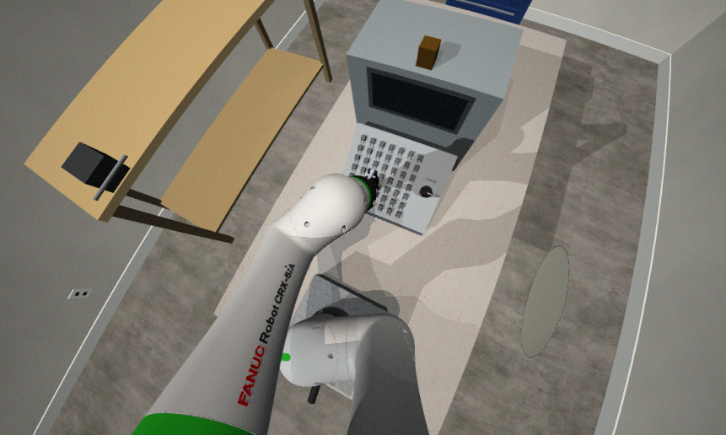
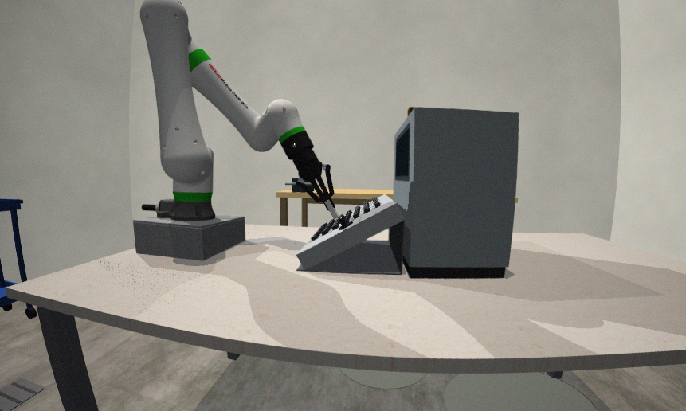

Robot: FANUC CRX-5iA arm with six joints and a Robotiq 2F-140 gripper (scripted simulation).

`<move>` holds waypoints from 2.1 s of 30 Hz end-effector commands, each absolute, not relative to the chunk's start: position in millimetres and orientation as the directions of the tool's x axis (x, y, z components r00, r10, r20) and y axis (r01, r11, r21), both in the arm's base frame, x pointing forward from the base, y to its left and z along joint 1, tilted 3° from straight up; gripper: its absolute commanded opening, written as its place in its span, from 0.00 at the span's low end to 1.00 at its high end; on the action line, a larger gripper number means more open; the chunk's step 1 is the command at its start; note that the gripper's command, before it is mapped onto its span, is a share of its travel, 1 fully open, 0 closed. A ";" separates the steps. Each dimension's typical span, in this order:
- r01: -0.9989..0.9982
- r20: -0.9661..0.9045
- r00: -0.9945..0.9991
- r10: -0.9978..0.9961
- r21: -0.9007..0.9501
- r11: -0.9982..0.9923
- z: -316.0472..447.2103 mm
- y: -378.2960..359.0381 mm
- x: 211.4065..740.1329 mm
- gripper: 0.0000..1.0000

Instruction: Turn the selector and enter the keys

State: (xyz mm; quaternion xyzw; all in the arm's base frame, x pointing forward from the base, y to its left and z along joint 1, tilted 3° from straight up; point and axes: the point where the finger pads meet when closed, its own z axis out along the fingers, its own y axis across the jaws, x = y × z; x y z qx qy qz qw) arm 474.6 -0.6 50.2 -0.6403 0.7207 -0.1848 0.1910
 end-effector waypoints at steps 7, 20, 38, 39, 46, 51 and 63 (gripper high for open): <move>-0.852 -0.039 -0.107 -0.993 -0.511 0.112 47.0 -0.6 477.0 0.00; -0.852 -0.039 -0.107 -0.993 -0.512 0.112 41.7 -0.7 480.1 0.00; -0.852 -0.039 -0.107 -0.993 -0.511 0.112 39.5 -0.7 481.4 0.00; -0.852 -0.039 -0.107 -0.993 -0.511 0.112 39.5 -0.7 481.4 0.00; -0.852 -0.039 -0.107 -0.993 -0.511 0.112 39.5 -0.7 481.4 0.00; -0.852 -0.039 -0.107 -0.993 -0.511 0.112 39.5 -0.7 481.4 0.00; -0.852 -0.039 -0.107 -0.993 -0.511 0.112 41.1 -0.7 480.5 0.00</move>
